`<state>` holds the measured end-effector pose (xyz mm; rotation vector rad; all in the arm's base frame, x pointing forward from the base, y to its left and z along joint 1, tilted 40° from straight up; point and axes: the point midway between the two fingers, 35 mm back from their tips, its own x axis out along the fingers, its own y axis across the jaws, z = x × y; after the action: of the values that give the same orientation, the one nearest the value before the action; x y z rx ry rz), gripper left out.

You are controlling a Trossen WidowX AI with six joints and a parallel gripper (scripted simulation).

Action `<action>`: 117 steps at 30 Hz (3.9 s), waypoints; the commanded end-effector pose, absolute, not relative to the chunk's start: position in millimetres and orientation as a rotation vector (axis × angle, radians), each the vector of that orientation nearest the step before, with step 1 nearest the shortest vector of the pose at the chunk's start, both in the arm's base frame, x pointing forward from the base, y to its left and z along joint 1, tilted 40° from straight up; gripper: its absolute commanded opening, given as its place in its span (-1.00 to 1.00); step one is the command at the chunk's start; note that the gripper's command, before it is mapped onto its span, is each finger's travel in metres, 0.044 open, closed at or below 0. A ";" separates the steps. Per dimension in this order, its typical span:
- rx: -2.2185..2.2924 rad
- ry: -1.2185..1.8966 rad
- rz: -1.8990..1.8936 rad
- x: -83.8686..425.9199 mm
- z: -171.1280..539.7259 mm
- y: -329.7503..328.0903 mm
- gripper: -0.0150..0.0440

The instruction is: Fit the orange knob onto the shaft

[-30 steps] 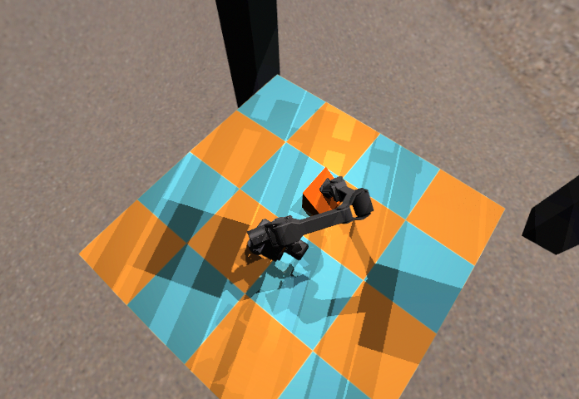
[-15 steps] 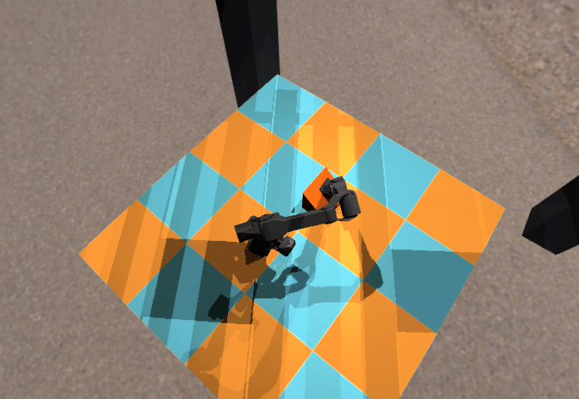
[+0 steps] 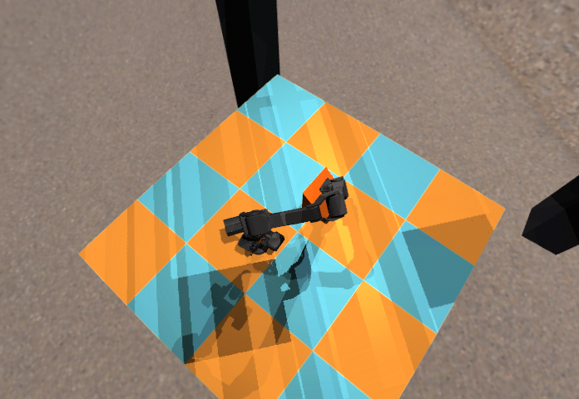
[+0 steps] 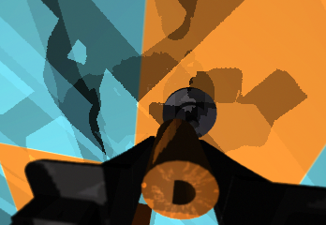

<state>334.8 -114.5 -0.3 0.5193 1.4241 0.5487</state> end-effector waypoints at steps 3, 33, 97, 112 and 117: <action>0.509 1.413 0.543 337.2 -13.6 -128.1 -0.49; 0.504 1.410 0.548 342.2 -31.5 -118.6 -0.49; 0.336 1.335 0.688 340.1 -32.3 -116.5 -0.49; 0.336 1.335 0.688 338.8 -35.1 -113.4 -0.49; 0.336 1.335 0.688 338.9 -35.4 -112.7 -0.49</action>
<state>338.5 -113.9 -35.8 0.3324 1.3363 0.6877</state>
